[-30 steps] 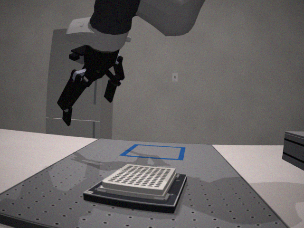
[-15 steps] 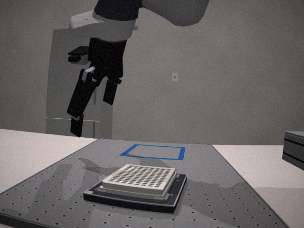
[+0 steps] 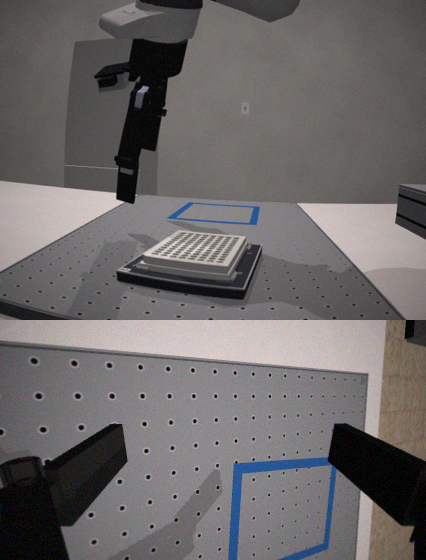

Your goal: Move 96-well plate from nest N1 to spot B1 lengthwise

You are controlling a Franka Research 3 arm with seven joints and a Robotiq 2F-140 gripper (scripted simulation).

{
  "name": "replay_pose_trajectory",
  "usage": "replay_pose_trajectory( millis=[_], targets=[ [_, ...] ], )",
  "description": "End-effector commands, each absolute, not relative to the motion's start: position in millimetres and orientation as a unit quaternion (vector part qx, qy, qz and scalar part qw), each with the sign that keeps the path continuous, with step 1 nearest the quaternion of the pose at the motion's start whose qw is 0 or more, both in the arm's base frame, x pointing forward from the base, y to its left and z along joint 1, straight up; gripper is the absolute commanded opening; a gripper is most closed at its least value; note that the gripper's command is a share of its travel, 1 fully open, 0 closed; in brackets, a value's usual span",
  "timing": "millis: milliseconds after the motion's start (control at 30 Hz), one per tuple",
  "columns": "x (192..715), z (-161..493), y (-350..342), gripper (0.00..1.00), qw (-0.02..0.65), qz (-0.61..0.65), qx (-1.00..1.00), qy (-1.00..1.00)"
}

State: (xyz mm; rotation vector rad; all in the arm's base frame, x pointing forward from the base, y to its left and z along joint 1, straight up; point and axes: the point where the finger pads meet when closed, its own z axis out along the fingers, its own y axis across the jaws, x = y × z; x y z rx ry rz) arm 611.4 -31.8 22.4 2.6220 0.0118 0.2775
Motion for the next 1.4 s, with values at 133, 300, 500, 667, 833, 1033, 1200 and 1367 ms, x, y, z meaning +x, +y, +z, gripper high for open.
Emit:
replay_pose_trajectory(
  millis=[133,300,500,667,833,1033,1200,1367],
  targets=[
    [593.6,20.0,0.3,1.0,0.212,0.029,0.962,0.168],
    [584.6,19.5,18.0,1.0,0.192,0.015,0.957,0.216],
    [575.4,19.5,35.6,1.0,0.171,0.004,0.949,0.266],
    [563.9,20.1,57.5,1.0,0.144,-0.007,0.934,0.327],
    [554.5,21.0,75.0,1.0,0.122,-0.013,0.918,0.376],
    [545.0,22.3,92.4,1.0,0.1,-0.016,0.899,0.425],
    [532.9,24.5,113.9,1.0,0.073,-0.017,0.871,0.486],
    [523.0,26.7,131.0,1.0,0.051,-0.015,0.844,0.534]
  ],
)
